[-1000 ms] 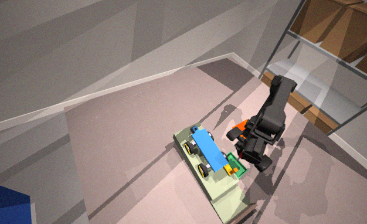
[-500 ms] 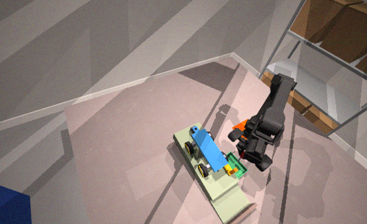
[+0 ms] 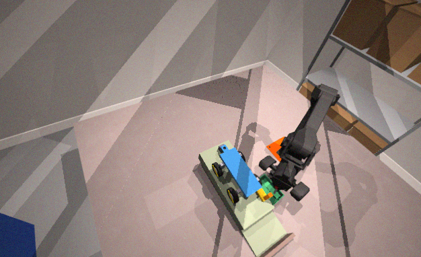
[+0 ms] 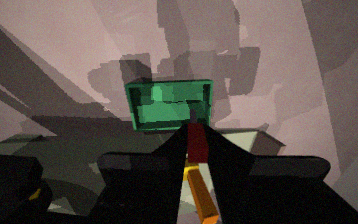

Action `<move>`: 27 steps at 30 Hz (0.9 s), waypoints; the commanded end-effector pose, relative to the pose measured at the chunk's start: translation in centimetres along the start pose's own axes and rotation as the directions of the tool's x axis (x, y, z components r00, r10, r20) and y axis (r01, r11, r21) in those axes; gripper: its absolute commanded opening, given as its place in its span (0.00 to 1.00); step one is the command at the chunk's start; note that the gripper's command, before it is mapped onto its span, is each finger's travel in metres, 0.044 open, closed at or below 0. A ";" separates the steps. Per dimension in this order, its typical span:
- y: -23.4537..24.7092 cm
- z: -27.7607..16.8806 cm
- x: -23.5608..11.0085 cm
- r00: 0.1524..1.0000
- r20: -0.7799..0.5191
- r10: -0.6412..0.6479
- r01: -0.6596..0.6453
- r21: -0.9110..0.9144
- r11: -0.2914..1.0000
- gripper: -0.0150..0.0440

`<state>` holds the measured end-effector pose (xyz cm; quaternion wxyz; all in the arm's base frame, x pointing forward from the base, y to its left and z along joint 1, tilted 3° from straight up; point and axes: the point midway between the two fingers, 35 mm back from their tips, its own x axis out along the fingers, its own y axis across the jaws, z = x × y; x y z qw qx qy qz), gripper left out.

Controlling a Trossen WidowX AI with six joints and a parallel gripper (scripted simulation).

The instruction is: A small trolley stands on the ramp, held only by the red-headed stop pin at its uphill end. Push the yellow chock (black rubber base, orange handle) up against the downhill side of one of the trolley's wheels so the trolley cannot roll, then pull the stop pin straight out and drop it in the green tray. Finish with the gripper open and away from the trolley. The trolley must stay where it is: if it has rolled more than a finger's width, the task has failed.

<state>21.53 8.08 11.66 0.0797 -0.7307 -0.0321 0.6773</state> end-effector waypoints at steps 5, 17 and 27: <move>-1.0 0.2 2.5 1.000 0.005 -0.010 0.010 0.000 1.000 0.25; -0.5 0.2 2.6 1.000 0.005 -0.009 0.009 0.000 1.000 0.58; 0.3 0.2 2.7 1.000 0.005 -0.009 0.009 0.000 1.000 0.58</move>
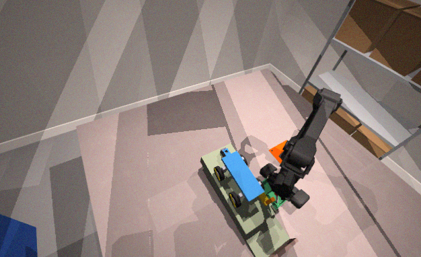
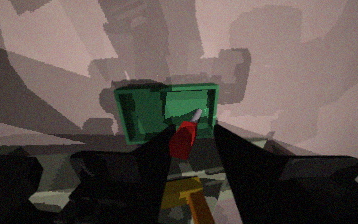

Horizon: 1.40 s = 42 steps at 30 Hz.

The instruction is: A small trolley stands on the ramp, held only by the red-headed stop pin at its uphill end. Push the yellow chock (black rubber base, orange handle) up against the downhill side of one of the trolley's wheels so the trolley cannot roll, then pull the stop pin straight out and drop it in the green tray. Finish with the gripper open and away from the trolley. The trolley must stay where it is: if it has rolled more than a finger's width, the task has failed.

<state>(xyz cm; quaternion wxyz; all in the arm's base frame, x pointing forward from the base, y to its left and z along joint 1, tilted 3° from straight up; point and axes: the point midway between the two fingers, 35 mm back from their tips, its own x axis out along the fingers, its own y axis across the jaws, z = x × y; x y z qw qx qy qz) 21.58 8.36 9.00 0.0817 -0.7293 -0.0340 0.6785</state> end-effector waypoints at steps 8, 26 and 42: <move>0.8 0.0 0.2 1.000 0.001 -0.003 0.003 -0.001 1.000 0.58; 2.1 -0.1 0.7 1.000 0.001 -0.002 0.002 -0.001 1.000 0.58; 3.2 -0.1 1.2 1.000 0.001 -0.001 0.001 -0.001 1.000 0.58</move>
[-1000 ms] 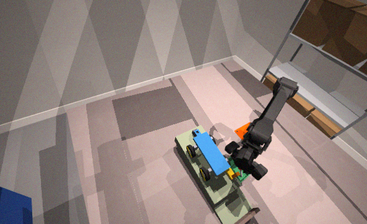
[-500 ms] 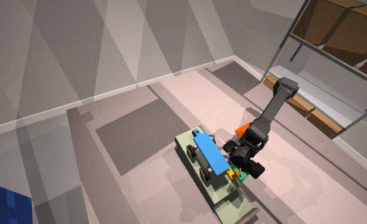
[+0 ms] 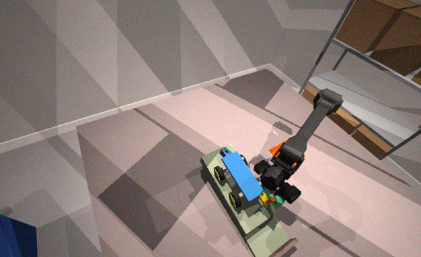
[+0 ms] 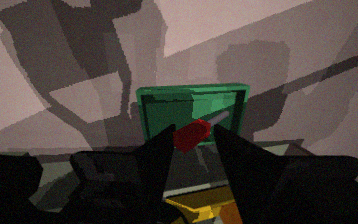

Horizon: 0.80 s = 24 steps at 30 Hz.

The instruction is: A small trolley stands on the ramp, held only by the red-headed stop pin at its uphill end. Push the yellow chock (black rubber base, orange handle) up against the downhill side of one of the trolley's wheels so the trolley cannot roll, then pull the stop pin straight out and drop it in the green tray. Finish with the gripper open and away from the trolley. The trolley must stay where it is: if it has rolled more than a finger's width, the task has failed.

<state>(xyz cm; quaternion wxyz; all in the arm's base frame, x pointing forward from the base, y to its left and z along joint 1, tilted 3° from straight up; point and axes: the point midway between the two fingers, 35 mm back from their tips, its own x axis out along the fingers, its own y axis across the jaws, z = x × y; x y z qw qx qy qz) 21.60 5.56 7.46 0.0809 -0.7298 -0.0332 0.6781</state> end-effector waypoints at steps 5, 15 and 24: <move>0.5 0.1 0.4 1.000 0.002 -0.003 0.003 -0.001 1.000 0.58; 0.9 0.2 0.7 1.000 0.002 -0.003 0.003 -0.001 1.000 0.58; 0.8 0.1 0.6 1.000 0.000 0.000 0.000 0.000 1.000 0.83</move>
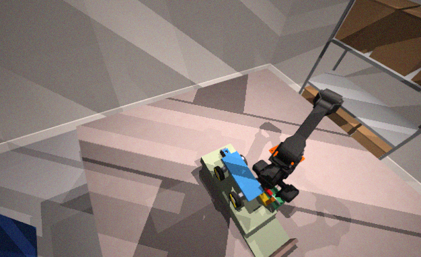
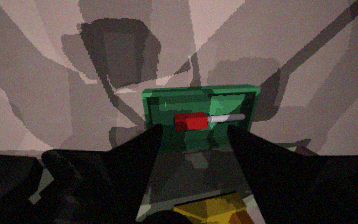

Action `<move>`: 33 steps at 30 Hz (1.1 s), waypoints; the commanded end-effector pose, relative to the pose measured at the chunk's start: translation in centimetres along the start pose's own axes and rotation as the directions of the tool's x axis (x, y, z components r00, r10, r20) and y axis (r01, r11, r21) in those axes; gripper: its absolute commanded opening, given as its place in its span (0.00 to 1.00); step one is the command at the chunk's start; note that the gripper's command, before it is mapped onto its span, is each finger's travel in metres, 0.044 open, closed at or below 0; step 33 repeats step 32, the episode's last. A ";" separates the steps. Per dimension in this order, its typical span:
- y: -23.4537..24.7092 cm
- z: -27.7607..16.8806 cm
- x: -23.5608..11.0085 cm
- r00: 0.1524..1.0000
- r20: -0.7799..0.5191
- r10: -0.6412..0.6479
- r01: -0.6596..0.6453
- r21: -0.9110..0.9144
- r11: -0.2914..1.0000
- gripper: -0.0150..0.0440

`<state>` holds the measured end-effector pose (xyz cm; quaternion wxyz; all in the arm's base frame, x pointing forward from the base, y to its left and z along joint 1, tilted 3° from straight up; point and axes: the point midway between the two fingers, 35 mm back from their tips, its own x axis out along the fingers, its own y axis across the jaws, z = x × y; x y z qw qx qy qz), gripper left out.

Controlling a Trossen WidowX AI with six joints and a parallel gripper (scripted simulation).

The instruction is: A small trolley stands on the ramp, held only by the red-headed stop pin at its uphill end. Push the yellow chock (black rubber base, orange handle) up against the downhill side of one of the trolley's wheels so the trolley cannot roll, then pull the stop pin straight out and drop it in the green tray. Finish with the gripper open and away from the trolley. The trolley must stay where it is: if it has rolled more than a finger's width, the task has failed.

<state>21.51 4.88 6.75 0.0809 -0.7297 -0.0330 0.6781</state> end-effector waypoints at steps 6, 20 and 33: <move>-0.2 0.0 -1.5 1.000 0.001 -0.002 0.002 -0.001 1.000 0.83; -1.0 0.0 -6.1 1.000 0.002 -0.003 0.003 -0.001 1.000 1.00; -1.4 -0.1 -8.5 1.000 -0.002 -0.001 0.001 -0.003 1.000 1.00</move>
